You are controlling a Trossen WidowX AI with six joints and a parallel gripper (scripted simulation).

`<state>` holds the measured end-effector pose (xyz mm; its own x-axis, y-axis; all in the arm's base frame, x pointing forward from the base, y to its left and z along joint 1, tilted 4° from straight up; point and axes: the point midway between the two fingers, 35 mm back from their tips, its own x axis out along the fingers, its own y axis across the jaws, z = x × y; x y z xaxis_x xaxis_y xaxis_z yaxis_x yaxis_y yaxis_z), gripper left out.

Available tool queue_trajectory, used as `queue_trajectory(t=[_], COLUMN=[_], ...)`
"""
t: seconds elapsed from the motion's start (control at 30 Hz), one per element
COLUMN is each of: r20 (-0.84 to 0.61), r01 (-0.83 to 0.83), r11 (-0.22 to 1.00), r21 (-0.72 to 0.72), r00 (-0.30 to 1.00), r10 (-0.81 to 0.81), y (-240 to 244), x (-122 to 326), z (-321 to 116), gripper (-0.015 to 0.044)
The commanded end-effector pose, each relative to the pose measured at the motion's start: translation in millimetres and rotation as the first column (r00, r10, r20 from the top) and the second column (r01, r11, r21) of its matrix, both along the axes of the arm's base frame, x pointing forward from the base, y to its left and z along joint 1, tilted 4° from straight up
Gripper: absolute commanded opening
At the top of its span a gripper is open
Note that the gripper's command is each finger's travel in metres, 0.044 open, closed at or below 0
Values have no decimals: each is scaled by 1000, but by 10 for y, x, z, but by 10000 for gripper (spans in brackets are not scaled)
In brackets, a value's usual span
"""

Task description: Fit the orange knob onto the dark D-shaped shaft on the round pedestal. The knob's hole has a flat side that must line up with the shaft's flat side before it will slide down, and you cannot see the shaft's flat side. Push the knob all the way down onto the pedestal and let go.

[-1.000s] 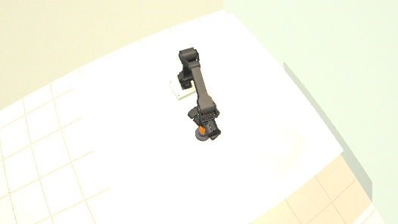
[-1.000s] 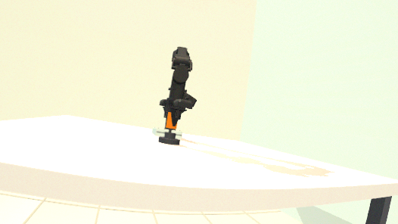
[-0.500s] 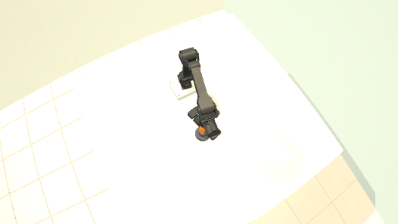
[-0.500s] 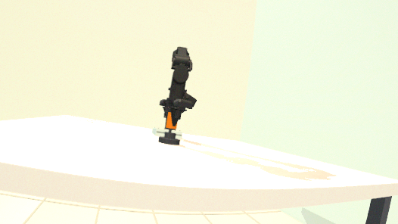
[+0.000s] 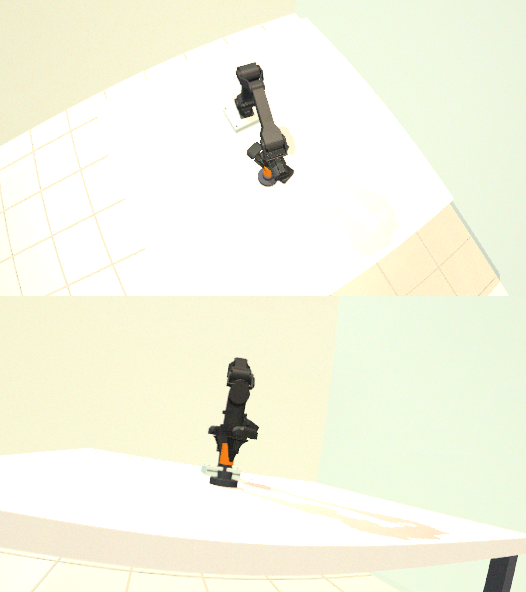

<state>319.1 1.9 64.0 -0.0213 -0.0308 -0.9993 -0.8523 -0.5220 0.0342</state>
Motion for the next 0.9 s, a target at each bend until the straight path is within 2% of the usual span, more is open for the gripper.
queue_trajectory(t=[0.0,0.87], r20=[-1,-1], r01=[-81,-81], r11=[997,997], r21=[1,1], r00=[997,997], r10=[81,81], y=[0,-3], x=[6,-2], z=[-8,-44], gripper=[0,0])
